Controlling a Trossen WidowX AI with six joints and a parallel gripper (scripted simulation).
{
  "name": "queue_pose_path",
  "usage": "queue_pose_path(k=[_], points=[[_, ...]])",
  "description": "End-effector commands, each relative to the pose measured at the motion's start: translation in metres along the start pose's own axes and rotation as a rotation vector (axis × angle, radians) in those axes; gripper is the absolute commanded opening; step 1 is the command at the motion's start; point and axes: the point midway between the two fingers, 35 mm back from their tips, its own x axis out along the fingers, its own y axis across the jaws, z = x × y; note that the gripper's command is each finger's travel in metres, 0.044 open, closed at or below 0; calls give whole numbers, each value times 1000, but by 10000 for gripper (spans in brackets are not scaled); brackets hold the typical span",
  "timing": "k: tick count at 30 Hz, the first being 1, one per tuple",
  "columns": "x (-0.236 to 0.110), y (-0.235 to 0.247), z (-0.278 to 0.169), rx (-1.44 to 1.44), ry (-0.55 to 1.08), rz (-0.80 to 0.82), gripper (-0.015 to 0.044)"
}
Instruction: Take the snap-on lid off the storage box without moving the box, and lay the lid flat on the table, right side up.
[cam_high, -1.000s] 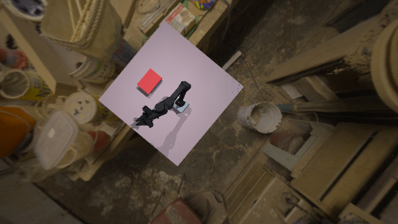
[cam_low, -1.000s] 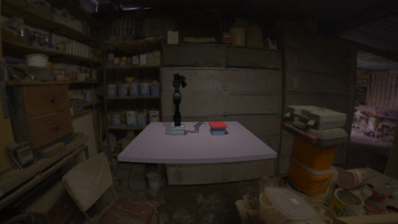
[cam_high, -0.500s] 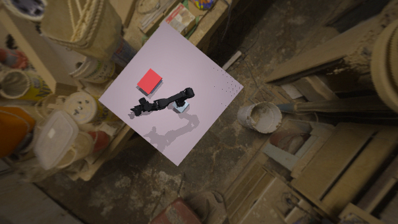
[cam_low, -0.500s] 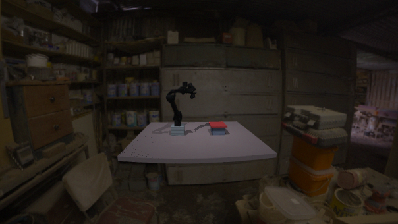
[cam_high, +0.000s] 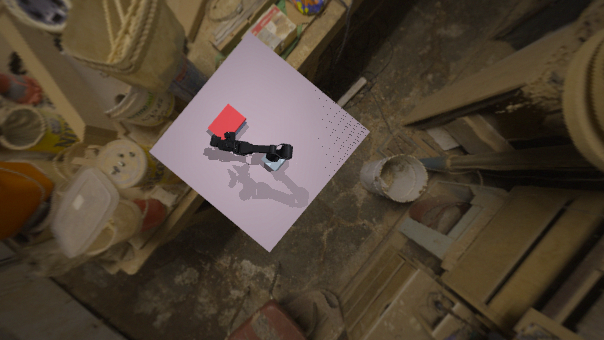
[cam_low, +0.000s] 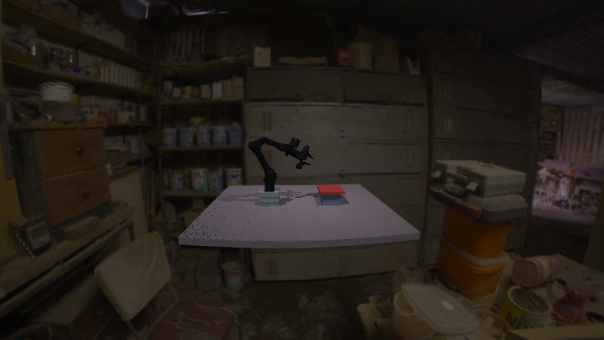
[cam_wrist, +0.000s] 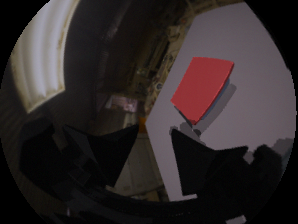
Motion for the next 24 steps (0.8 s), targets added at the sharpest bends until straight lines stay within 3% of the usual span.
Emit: queue_pose_path(k=[1,7,16,21,24], points=[[10,-32,24,101,-62,-84,235],[18,-104,72,321,-210,-254,235],[19,-108,73,328,-215,-258,235],[42,-154,65,328,-215,-259,235],[43,-157,64,328,-215,-259,235]])
